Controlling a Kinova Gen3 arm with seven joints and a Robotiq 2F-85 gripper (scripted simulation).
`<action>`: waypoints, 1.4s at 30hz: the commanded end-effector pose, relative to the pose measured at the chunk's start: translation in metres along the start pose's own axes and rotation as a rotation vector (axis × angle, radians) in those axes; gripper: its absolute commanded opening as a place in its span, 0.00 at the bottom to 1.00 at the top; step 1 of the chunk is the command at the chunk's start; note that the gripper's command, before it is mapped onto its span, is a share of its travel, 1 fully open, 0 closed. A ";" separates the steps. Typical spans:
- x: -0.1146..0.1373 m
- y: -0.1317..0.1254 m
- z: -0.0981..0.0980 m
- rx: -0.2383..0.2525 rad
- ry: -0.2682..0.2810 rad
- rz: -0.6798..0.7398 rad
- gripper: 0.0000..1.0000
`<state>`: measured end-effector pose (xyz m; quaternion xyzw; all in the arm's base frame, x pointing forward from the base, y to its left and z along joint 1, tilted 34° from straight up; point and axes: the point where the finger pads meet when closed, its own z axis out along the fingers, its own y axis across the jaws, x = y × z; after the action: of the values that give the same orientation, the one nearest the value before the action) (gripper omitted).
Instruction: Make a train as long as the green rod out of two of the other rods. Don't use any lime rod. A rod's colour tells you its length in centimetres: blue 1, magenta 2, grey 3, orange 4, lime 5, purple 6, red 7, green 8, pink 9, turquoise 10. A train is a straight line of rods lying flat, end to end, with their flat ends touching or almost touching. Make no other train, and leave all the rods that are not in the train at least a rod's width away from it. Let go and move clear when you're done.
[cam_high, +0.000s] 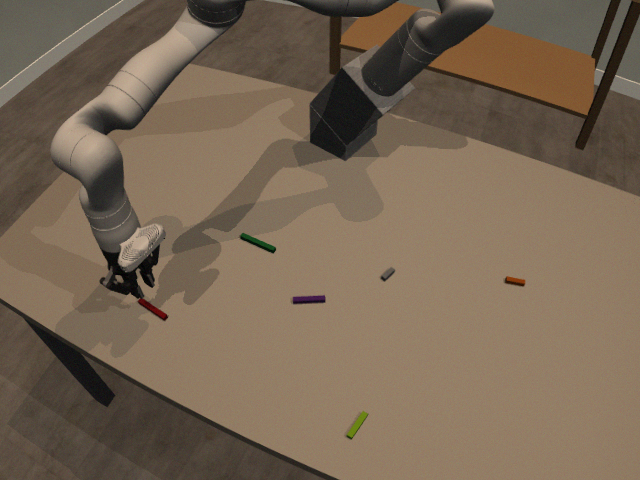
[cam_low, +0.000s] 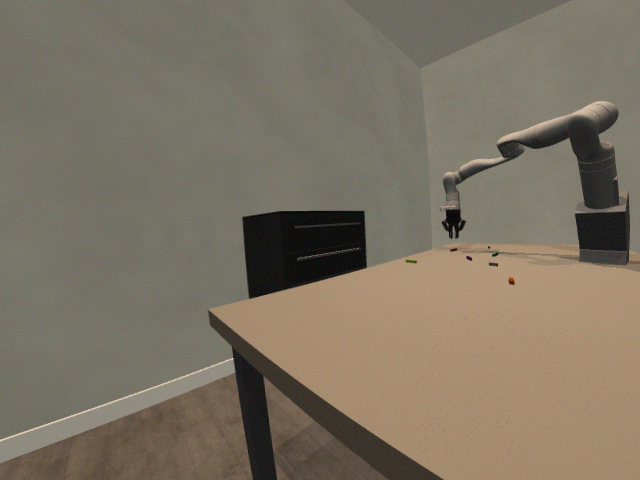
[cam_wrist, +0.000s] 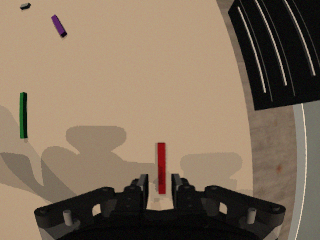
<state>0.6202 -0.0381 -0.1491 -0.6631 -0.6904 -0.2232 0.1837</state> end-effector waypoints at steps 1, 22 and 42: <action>0.000 0.001 -0.001 -0.002 -0.001 0.000 0.24; -0.001 0.001 0.015 -0.002 -0.001 0.000 0.24; -0.001 0.002 0.042 -0.002 -0.001 0.000 0.24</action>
<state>0.6239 -0.0181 -0.1824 -0.6637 -0.6902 -0.2237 0.1818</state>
